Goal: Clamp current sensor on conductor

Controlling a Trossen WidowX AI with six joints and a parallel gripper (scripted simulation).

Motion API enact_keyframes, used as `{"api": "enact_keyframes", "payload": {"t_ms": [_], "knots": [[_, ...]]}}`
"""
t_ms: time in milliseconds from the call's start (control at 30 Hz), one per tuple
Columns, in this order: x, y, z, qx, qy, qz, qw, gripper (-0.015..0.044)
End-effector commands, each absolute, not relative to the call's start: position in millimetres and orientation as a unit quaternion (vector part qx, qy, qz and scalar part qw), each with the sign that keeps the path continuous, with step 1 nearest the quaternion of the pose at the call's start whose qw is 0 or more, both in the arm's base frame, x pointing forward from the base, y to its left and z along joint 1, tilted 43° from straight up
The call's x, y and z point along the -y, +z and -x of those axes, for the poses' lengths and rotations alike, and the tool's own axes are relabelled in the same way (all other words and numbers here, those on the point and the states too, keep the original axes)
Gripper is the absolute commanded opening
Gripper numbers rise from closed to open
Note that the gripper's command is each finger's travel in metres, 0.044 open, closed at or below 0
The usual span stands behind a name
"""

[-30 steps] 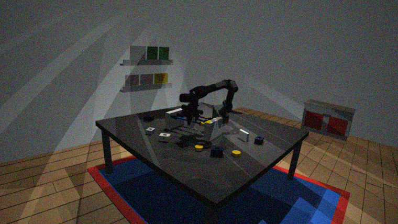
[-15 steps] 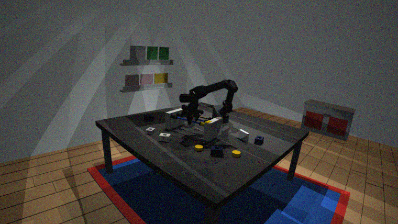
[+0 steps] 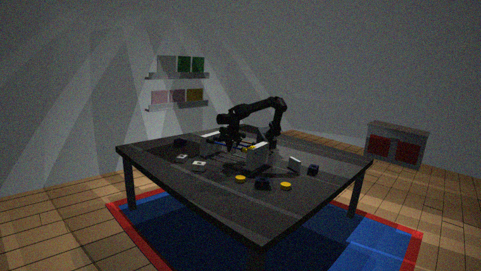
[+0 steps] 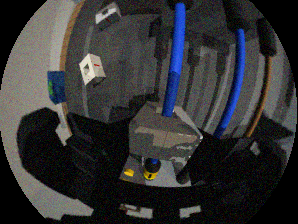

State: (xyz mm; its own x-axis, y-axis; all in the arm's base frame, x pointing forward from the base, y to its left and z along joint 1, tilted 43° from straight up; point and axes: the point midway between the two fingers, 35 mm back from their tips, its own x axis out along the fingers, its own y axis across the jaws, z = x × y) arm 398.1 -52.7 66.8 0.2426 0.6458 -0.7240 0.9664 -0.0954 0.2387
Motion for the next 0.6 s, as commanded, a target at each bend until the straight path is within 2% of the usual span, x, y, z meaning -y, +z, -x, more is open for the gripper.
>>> {"api": "enact_keyframes", "payload": {"t_ms": [0,133,567], "knots": [[52.9,67.0,-397.8,-0.572,-0.227,-0.705,0.353,0.0157],[52.9,67.0,-397.8,-0.572,-0.227,-0.705,0.353,0.0263],[52.9,67.0,-397.8,-0.572,-0.227,-0.705,0.353,0.0268]]}}
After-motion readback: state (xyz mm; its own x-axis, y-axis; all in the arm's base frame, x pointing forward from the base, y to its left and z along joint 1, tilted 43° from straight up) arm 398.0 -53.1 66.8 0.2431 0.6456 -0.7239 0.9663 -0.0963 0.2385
